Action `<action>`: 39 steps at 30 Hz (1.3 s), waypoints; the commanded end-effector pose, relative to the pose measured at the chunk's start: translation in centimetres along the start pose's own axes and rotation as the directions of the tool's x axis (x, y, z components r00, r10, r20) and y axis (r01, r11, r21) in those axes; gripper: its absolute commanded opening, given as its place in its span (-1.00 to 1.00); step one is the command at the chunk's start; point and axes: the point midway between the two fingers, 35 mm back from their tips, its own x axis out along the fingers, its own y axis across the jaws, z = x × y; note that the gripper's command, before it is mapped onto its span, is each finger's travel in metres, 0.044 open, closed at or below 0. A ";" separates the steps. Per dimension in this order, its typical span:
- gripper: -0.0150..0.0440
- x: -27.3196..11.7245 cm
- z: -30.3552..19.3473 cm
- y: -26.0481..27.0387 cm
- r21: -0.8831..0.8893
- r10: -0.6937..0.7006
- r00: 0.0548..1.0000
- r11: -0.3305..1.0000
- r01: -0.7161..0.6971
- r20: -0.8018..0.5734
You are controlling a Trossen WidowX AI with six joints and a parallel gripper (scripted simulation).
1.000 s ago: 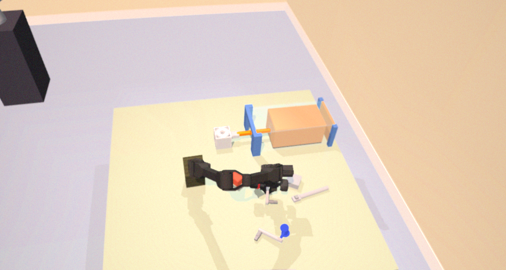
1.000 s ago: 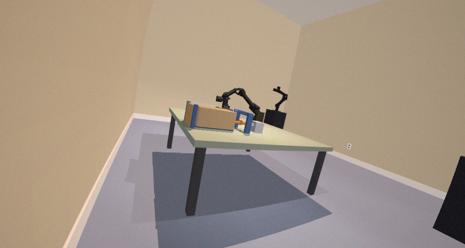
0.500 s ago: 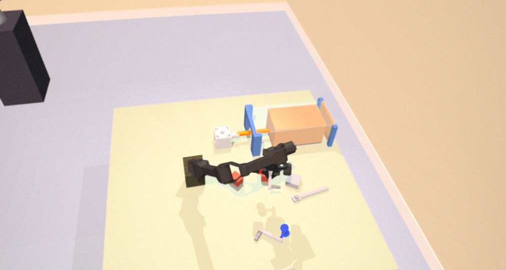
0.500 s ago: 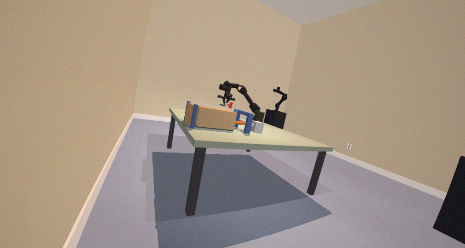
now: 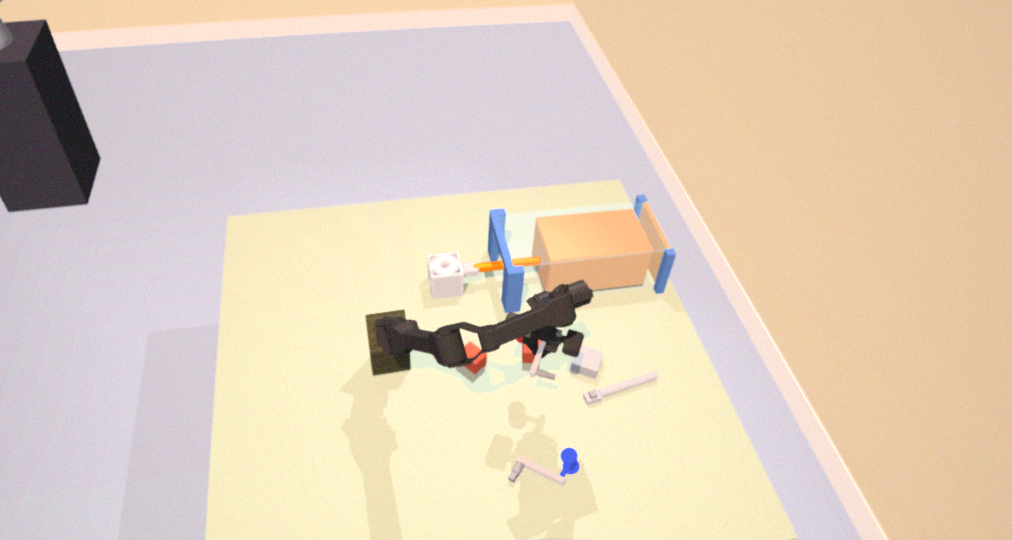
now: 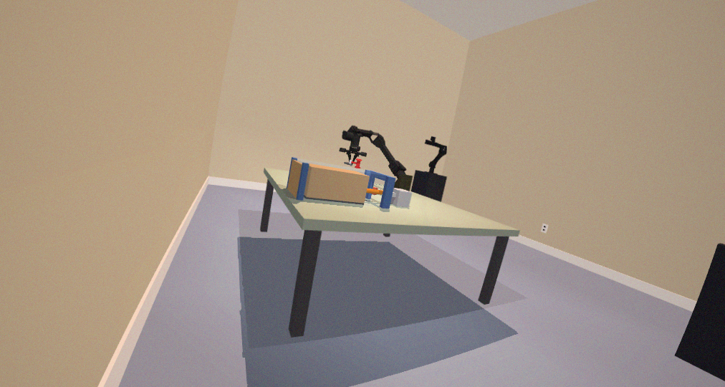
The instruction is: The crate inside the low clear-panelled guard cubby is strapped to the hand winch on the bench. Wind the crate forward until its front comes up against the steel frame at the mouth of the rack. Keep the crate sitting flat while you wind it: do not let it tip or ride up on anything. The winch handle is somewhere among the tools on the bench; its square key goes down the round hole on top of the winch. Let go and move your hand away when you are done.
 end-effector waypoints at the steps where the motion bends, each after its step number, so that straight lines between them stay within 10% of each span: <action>1: -0.49 -0.1 0.1 -0.1 0.130 -0.001 1.000 0.991 0.001 0.000; 39: -0.49 -0.2 0.5 -0.4 0.966 -0.001 1.000 0.257 0.004 -0.004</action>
